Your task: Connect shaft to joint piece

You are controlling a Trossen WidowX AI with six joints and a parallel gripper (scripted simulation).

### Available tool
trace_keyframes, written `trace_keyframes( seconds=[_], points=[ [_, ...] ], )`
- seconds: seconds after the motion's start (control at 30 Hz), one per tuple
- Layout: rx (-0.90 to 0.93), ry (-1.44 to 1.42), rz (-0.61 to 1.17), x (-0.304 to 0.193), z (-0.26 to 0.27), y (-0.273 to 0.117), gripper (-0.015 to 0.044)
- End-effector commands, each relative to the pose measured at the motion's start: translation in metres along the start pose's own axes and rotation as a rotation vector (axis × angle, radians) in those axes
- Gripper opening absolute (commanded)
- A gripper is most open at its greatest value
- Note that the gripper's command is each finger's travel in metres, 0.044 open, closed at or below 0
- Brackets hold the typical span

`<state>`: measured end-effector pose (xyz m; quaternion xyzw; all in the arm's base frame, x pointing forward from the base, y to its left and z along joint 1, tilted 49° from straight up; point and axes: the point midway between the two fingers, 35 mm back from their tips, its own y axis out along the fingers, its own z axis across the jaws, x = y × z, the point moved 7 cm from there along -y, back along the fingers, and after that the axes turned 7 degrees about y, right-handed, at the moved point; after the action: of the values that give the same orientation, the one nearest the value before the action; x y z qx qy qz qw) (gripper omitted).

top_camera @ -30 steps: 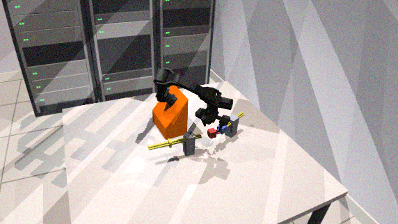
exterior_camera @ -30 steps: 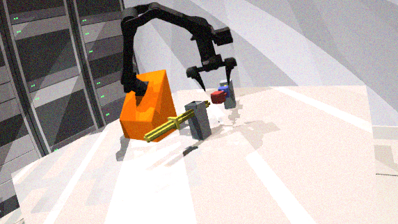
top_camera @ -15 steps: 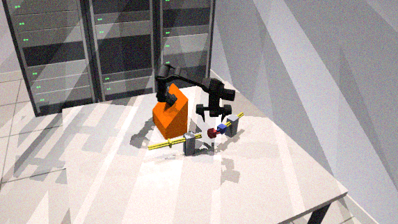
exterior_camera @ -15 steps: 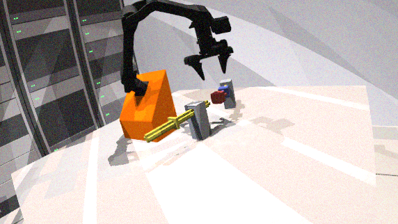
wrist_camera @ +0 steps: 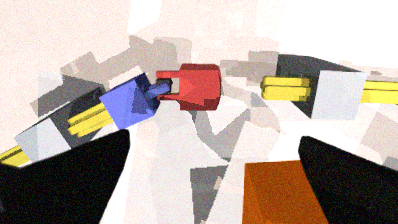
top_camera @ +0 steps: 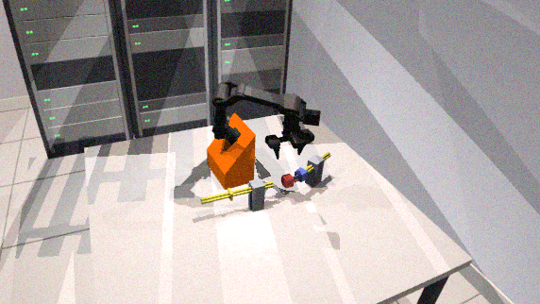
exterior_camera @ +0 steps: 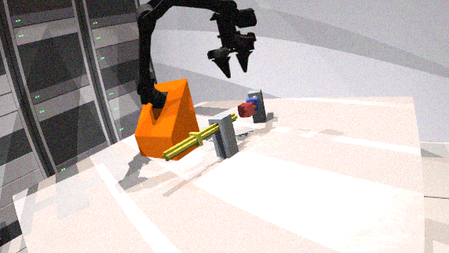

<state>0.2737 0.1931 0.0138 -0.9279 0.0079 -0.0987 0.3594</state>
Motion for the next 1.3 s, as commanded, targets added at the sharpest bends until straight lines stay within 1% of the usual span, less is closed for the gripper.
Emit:
trace_keyframes(
  seconds=[0.0, 0.13, 0.7, 1.27],
  points=[
    [0.000, 0.000, 0.000, 0.000, 0.000, 0.000, 0.0440],
    [0.014, 0.047, 0.012, 0.002, -0.004, 0.002, 0.0440],
    [0.160, 0.588, 0.158, 0.017, -0.052, 0.026, 0.0440],
    [0.274, 1.127, 0.321, 0.020, -0.098, 0.050, 0.0440]
  ],
)
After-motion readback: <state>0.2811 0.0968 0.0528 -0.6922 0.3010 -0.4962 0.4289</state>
